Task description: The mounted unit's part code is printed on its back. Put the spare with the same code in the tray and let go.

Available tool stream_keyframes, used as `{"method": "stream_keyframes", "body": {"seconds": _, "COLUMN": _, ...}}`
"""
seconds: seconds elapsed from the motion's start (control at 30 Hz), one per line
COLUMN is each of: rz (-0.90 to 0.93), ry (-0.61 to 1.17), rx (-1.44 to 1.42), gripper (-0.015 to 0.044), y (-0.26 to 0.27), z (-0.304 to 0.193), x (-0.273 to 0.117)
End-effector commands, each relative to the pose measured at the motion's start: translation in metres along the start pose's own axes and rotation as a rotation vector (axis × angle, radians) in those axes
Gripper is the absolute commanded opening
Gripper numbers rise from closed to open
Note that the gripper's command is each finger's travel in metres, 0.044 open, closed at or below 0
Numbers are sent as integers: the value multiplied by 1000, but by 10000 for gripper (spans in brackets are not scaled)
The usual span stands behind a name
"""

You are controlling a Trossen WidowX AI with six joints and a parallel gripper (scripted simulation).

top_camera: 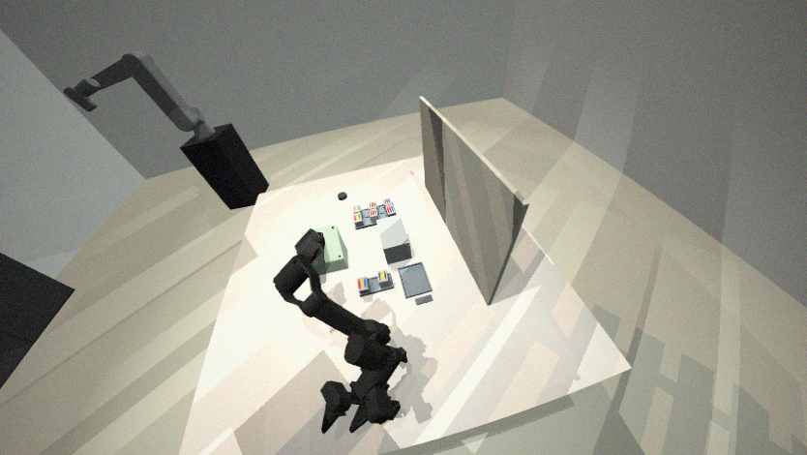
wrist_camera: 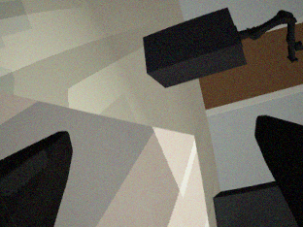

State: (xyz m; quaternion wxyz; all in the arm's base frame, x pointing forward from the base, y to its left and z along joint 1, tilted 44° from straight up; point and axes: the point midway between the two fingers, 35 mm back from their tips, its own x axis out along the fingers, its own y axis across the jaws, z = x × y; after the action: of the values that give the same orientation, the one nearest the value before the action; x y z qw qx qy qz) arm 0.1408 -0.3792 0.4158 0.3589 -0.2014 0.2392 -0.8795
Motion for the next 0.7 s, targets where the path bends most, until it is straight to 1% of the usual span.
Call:
{"method": "stream_keyframes", "body": {"seconds": 0.0, "rz": 0, "ry": 0, "rx": 0, "gripper": 426, "y": 0, "z": 0, "x": 0}}
{"method": "stream_keyframes", "body": {"seconds": 0.03, "rz": 0, "ry": 0, "rx": 0, "gripper": 440, "y": 0, "z": 0, "x": 0}}
{"method": "stream_keyframes", "body": {"seconds": 0.2, "rz": 3, "ry": -3, "rx": 0, "gripper": 440, "y": 1, "z": 1, "x": -1}}
{"method": "stream_keyframes", "body": {"seconds": 0.3, "rz": 43, "ry": -49, "rx": -5, "gripper": 440, "y": 11, "z": 12, "x": -13}}
{"method": "stream_keyframes", "body": {"seconds": 0.4, "rz": 136, "ry": -143, "rx": -12, "gripper": 440, "y": 31, "z": 32, "x": -42}}
{"method": "stream_keyframes", "body": {"seconds": 0.53, "rz": 297, "ry": -278, "rx": -20, "gripper": 440, "y": 61, "z": 57, "x": -93}}
{"method": "stream_keyframes", "body": {"seconds": 0.67, "rz": 431, "ry": -369, "rx": -26, "gripper": 440, "y": 81, "z": 69, "x": -137}}
